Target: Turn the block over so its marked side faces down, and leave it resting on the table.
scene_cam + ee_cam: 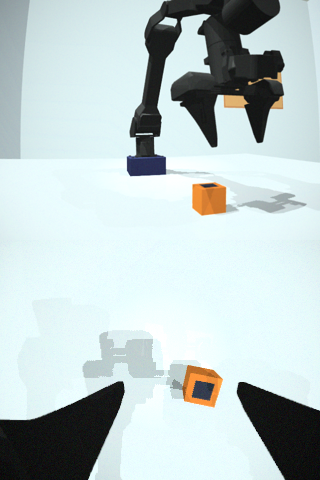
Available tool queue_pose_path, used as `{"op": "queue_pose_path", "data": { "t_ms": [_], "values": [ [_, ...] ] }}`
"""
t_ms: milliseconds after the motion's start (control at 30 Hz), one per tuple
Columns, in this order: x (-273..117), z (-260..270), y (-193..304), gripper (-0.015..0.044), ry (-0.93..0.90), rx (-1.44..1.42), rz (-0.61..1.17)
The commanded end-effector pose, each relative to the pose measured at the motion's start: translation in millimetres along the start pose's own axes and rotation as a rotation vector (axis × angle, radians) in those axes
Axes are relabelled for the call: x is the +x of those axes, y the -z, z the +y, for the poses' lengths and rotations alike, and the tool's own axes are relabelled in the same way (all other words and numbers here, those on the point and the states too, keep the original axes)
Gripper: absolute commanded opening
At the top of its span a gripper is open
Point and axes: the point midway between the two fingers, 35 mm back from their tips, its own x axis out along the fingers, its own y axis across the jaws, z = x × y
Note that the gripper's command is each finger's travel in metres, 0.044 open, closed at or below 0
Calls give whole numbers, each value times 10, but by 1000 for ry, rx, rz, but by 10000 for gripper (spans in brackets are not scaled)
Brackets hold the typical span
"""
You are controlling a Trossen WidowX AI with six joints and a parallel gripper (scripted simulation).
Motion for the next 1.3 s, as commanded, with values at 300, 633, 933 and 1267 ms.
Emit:
{"op": "queue_pose_path", "data": {
  "t_ms": [300,633,933,1267],
  "values": [
    [279,-330,348,440,45,190,126],
    [471,-342,347,440,45,190,125],
    [618,-347,364,440,45,190,126],
    [755,-351,387,440,45,190,126]
  ]
}}
